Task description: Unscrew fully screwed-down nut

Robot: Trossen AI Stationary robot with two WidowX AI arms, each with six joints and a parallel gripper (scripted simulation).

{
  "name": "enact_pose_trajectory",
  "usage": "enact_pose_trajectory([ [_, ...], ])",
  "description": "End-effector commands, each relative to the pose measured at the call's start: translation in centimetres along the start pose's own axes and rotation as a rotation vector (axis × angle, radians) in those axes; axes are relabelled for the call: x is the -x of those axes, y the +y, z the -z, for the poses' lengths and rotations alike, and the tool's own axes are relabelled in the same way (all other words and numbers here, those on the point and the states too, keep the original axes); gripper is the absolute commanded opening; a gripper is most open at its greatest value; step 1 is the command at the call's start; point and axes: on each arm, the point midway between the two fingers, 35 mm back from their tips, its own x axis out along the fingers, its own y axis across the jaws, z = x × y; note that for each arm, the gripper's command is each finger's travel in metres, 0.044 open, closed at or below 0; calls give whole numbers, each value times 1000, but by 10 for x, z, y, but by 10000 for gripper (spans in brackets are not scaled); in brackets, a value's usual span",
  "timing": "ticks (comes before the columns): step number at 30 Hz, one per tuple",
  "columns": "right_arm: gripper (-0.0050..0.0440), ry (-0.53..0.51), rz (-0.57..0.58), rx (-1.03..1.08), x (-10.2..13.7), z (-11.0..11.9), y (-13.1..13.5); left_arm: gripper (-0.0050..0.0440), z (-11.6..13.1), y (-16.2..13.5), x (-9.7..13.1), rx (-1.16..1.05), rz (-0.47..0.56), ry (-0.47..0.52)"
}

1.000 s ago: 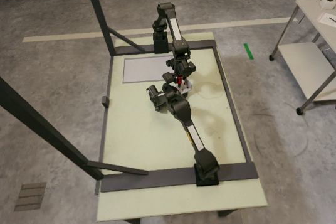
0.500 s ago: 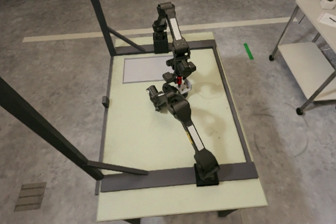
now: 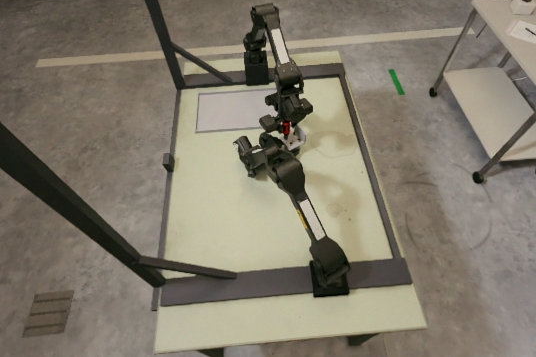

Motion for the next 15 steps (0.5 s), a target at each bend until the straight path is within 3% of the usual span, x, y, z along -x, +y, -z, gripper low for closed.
enact_pose_trajectory([
  [1,245,-5,-7,-51,2,-23,5,250,5,3,16,-3,-11,41],
  [9,245,-5,-7,-51,2,-23,5,250,5,3,16,-3,-11,41],
  [10,245,-5,-7,-51,2,-23,5,130,5,3,16,-3,-11,41],
  [15,245,-5,-7,-51,2,-23,5,130,5,3,16,-3,-11,41],
])
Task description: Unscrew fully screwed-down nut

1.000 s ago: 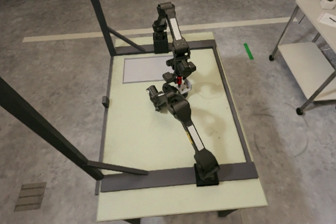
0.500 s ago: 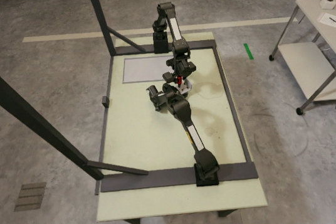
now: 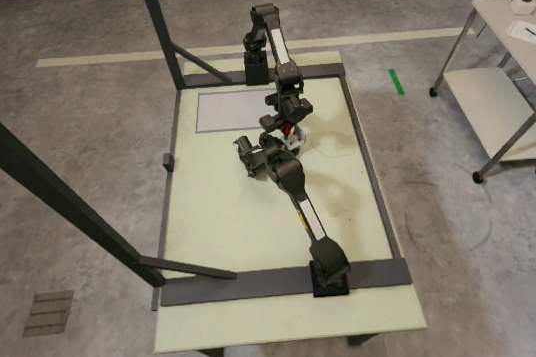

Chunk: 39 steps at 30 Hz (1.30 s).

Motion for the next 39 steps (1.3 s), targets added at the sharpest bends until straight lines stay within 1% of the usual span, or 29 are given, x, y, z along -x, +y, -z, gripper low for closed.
enact_pose_trajectory([
  [1,245,-5,-7,-51,2,-23,5,130,5,3,16,-3,-11,42],
  [28,245,-5,-7,-51,2,-23,5,130,5,3,16,-3,-11,42],
  [29,245,-5,-7,-51,2,-23,5,130,6,4,20,-3,-14,52],
  [32,245,-5,-7,-51,2,-23,5,130,6,3,20,-4,-14,52],
  [33,245,-5,-7,-51,2,-23,5,130,5,2,16,-3,-11,42],
  [39,245,-5,-7,-51,2,-23,5,130,5,2,16,-3,-11,42],
])
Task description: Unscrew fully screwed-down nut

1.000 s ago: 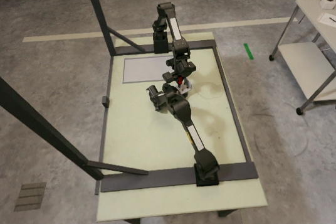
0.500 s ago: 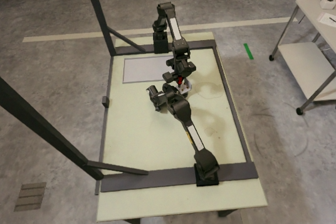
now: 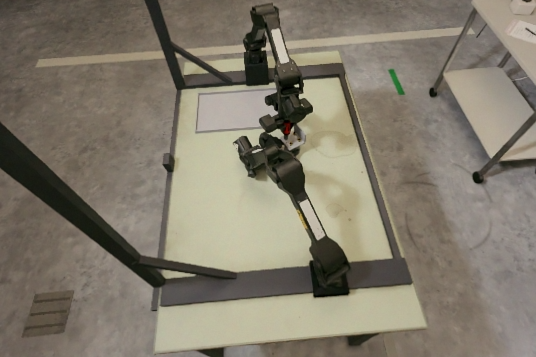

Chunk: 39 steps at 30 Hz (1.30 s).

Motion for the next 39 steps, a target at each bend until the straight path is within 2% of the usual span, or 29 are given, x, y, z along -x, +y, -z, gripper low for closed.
enact_pose_trajectory([
  [1,245,-5,-7,-51,2,-23,5,130,5,2,16,-2,-11,41],
  [10,245,-5,-7,-51,2,-23,5,130,5,1,20,-3,-14,52],
  [23,245,-5,-7,-51,2,-23,5,130,5,1,16,-2,-11,42],
  [25,245,-5,-7,-51,2,-23,5,130,5,0,21,-3,-14,52],
  [39,245,-5,-7,-51,2,-23,5,130,5,1,16,-2,-11,42],
])
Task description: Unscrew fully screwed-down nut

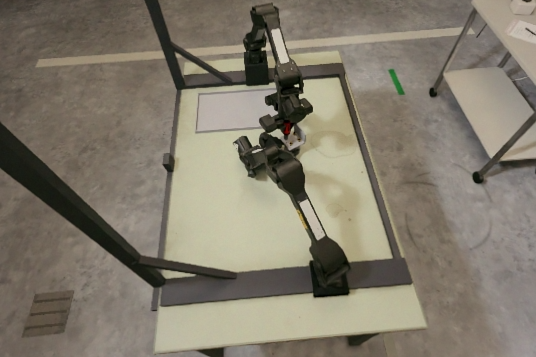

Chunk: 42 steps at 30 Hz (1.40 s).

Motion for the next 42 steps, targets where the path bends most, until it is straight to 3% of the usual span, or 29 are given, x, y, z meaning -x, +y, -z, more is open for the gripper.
enact_pose_trajectory([
  [1,245,-5,-7,-51,2,-23,5,130,5,1,16,0,-11,42],
  [35,245,-5,-7,-51,2,-23,5,130,5,1,13,0,-11,42],
  [42,245,-5,-7,-51,2,-23,5,130,3,0,9,311,-14,31],
])
